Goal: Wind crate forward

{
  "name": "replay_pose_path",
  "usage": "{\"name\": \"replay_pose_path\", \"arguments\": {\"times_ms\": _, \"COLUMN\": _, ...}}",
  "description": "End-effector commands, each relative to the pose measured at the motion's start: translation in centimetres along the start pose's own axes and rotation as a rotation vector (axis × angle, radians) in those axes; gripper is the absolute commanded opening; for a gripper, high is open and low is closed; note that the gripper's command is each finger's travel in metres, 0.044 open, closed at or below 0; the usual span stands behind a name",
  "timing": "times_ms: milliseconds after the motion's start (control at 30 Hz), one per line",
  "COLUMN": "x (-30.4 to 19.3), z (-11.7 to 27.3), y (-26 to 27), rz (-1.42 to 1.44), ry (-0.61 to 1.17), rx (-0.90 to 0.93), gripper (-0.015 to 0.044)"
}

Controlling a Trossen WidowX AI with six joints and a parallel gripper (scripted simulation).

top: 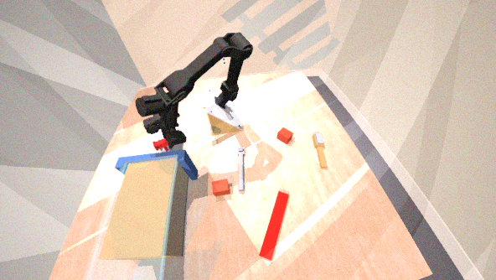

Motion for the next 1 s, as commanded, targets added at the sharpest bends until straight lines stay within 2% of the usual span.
{"name": "replay_pose_path", "arguments": {"times_ms": 0, "x": 0.0, "z": 0.0, "y": 0.0, "rz": 0.0, "ry": 0.002, "rx": -0.002, "gripper": 0.0341}}
{"name": "replay_pose_path", "arguments": {"times_ms": 133, "x": 0.0, "z": 0.0, "y": 0.0, "rz": 0.0, "ry": 0.002, "rx": -0.002, "gripper": 0.044}}
{"name": "replay_pose_path", "arguments": {"times_ms": 300, "x": 0.6, "z": 1.0, "y": -0.1, "rz": 0.0, "ry": 0.001, "rx": -0.002, "gripper": 0.044}}
{"name": "replay_pose_path", "arguments": {"times_ms": 533, "x": 2.7, "z": 5.9, "y": -0.7, "rz": 0.0, "ry": 0.0, "rx": -0.002, "gripper": 0.044}}
{"name": "replay_pose_path", "arguments": {"times_ms": 667, "x": 2.7, "z": 6.1, "y": -0.8, "rz": 0.0, "ry": 0.0, "rx": -0.002, "gripper": 0.044}}
{"name": "replay_pose_path", "arguments": {"times_ms": 867, "x": 1.4, "z": 11.1, "y": -1.8, "rz": -0.002, "ry": 0.002, "rx": -0.004, "gripper": 0.044}}
{"name": "replay_pose_path", "arguments": {"times_ms": 967, "x": 1.2, "z": 11.7, "y": -1.9, "rz": -0.002, "ry": 0.002, "rx": -0.004, "gripper": 0.044}}
Point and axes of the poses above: the point midway between the two fingers, 35 mm back from their tips, its own z axis back along the fingers, its own y axis across the jaws, x = y × z, the point moved 8 cm from there along z, back along the fingers, and after that the axes turned 14 degrees about z, right-handed, at the moved point
